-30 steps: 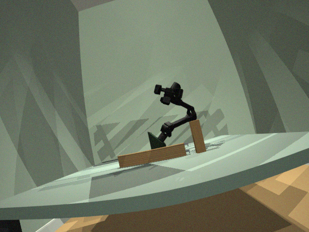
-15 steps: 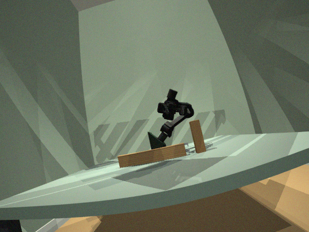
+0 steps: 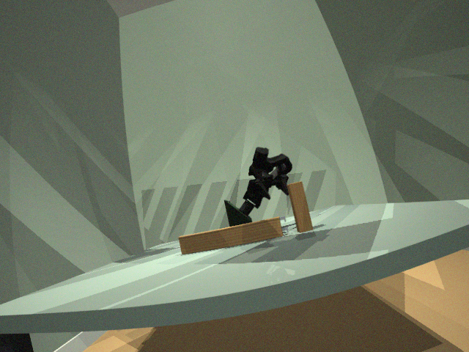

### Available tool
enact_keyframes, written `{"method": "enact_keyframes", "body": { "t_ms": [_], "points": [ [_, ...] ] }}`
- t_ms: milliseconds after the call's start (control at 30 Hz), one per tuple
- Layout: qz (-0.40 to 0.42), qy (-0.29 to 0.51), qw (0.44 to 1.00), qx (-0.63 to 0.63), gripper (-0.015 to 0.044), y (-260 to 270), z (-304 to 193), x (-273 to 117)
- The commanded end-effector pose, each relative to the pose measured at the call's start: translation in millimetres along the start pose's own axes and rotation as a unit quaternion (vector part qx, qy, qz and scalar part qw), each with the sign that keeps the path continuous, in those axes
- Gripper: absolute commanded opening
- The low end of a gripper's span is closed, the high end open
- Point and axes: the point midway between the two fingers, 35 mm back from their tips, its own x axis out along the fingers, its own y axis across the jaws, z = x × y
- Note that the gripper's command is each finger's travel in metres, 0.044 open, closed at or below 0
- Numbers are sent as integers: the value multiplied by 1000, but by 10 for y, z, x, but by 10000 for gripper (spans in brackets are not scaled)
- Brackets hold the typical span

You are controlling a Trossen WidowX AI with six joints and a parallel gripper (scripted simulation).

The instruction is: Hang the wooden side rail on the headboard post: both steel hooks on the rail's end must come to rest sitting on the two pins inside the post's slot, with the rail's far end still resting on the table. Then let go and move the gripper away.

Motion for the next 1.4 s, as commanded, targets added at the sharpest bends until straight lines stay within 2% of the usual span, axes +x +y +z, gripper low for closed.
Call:
{"method": "enact_keyframes", "body": {
  "t_ms": [0, 467, 567, 700, 900, 1100, 1233, 1367],
  "points": [
    [-4, -3, 1000, 0, 440, -9, 19, 6],
    [-3, -3, 1000, 5, 440, -3, 19, 6],
    [6, -5, 998, 67, 440, 60, 14, 0],
    [19, -11, 978, 210, 440, 142, -6, -4],
    [38, -15, 907, 420, 440, 251, -36, -11],
    [51, -17, 795, 604, 440, 301, -86, -12],
    [59, -3, 746, 663, 440, 357, -141, -55],
    [65, -1, 652, 756, 440, 377, -166, -56]
  ]
}}
